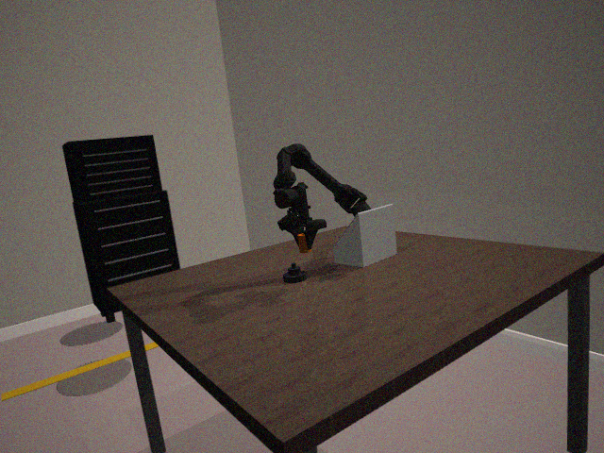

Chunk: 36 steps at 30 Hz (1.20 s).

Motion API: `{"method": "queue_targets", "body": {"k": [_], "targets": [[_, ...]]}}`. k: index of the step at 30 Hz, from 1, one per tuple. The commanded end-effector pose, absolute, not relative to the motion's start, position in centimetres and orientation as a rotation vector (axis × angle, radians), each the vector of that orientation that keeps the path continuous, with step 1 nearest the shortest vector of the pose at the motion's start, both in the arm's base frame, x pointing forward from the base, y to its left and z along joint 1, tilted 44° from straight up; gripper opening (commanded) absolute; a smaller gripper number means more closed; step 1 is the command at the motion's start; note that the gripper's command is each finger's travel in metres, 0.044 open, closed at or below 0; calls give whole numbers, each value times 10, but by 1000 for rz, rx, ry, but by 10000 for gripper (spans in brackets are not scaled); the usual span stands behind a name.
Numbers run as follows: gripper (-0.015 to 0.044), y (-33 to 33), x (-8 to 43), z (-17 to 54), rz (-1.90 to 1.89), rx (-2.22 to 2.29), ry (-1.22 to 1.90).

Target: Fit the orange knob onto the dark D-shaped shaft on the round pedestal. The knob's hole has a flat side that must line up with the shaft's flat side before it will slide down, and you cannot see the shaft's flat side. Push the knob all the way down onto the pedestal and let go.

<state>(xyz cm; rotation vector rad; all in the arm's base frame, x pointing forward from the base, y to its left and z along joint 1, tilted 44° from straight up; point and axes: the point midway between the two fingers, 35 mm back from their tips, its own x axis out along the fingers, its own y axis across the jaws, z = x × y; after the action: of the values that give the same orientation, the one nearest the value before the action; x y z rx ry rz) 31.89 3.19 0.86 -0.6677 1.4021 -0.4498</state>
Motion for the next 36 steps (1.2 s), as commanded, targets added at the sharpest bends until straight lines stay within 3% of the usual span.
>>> {"method": "queue_targets", "body": {"k": [1,36], "targets": [[0,22,322,14,-452,-673,1396],[0,-51,336,23,-480,-689,1389]]}}
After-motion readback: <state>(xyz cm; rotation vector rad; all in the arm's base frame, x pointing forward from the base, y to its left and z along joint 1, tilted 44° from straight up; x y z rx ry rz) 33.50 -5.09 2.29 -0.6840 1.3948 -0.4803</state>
